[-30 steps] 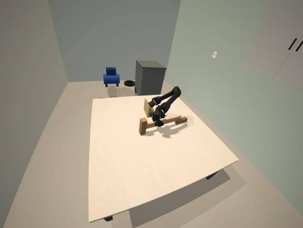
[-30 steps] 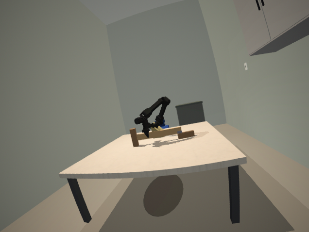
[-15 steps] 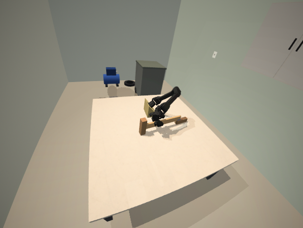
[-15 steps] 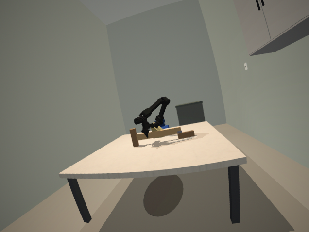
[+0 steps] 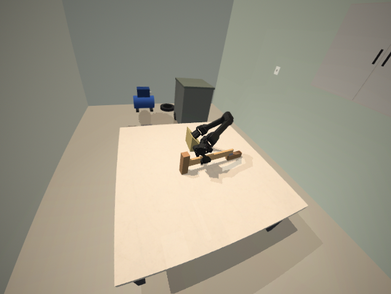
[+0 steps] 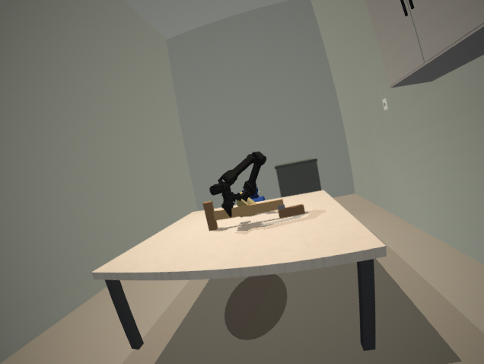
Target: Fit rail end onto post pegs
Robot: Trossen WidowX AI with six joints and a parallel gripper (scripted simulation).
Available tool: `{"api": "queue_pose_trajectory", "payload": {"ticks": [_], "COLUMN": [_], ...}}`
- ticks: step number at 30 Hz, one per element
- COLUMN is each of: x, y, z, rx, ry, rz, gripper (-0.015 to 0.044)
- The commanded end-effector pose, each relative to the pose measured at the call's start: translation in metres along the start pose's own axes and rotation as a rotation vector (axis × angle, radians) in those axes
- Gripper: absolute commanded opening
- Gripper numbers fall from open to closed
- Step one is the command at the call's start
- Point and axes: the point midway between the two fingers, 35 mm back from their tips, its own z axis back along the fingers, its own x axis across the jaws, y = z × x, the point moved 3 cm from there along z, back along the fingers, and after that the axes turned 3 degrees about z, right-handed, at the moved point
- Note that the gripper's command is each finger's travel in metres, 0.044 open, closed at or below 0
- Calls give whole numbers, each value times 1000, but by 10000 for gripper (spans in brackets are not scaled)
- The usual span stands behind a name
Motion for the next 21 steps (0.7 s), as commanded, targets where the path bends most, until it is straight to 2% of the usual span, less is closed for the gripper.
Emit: {"api": "queue_pose_trajectory", "payload": {"ticks": [1,2,8,13,21], "x": [0,0,0,-1,-1], "y": [0,0,-2,-30,-30], "z": [0,0,1,30,30], "rx": [0,0,0,2,2], "ry": [0,0,0,2,2], "rz": [0,0,0,2,2], "gripper": [420,440,440,440,440]}}
